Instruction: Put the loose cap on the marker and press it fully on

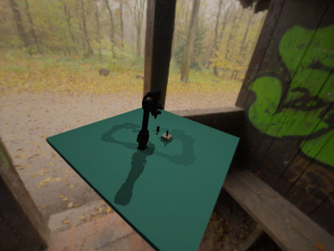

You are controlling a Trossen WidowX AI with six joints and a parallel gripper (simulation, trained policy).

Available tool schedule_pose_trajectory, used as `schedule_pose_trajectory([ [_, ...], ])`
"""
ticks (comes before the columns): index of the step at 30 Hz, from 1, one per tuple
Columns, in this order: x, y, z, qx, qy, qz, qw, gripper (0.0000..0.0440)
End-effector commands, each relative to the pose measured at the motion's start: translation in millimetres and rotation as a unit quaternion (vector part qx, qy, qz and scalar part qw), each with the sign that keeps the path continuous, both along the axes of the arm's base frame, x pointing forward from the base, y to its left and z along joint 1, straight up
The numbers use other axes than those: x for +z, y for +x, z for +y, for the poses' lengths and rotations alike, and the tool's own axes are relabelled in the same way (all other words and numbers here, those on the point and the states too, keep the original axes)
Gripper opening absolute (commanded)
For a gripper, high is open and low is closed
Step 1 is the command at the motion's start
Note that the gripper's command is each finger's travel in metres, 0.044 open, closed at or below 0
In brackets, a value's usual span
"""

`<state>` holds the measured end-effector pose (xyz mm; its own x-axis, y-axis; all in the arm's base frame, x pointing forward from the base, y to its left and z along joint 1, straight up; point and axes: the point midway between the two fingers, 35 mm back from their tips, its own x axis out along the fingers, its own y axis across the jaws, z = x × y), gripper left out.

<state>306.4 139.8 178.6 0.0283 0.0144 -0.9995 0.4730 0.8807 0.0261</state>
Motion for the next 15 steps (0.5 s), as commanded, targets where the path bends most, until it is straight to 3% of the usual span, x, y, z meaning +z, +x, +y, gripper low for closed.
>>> schedule_pose_trajectory([
  [1,-6.2,5.5,-8.4,-0.013,-0.001,0.012,1.0,0.0325],
  [15,-26.0,20.9,-32.9,-0.045,-0.007,0.039,0.998,0.032],
])
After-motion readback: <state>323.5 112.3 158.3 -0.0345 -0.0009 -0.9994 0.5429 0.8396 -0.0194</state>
